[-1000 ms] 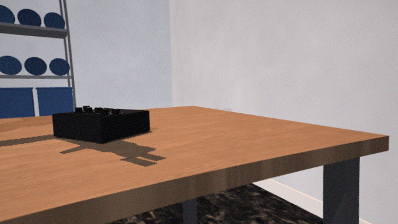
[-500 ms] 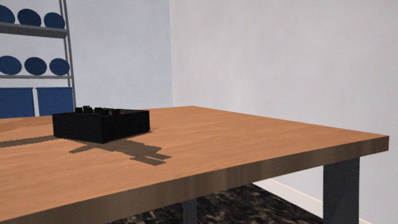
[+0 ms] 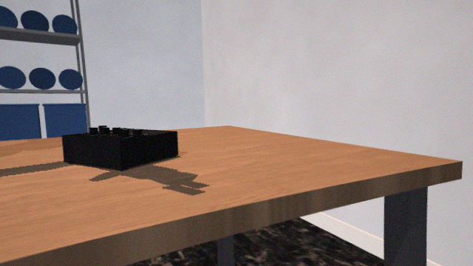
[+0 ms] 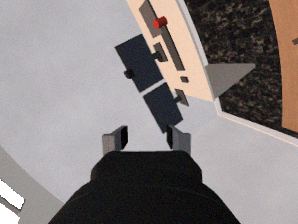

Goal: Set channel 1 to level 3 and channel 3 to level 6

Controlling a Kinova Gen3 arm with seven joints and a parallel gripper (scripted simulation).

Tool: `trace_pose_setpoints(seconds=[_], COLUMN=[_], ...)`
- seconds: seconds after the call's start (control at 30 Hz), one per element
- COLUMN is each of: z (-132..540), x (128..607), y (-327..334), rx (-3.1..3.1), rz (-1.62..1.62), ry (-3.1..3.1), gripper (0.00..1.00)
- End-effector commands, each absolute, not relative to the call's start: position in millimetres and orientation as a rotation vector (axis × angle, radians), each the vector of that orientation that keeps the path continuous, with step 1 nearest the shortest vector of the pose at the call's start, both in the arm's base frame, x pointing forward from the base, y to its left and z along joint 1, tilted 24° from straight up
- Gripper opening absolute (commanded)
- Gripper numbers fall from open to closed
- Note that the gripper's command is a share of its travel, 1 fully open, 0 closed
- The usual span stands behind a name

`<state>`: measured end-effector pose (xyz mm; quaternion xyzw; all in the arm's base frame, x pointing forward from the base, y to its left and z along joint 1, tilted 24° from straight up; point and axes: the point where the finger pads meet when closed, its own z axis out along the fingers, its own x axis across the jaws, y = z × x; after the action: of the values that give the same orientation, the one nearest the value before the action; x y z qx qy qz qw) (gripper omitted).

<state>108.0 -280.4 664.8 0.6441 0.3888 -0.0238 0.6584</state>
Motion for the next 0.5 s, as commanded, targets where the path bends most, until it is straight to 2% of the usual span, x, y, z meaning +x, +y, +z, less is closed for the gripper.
trace_pose_setpoints(seconds=[0.0,0.47], z=[662.3,648.4], x=[112.7,128.7], y=[-279.6,-277.3], rx=[1.456,1.471], rz=[-0.055,-0.043], ry=[0.899,0.951], gripper=[1.0,1.0])
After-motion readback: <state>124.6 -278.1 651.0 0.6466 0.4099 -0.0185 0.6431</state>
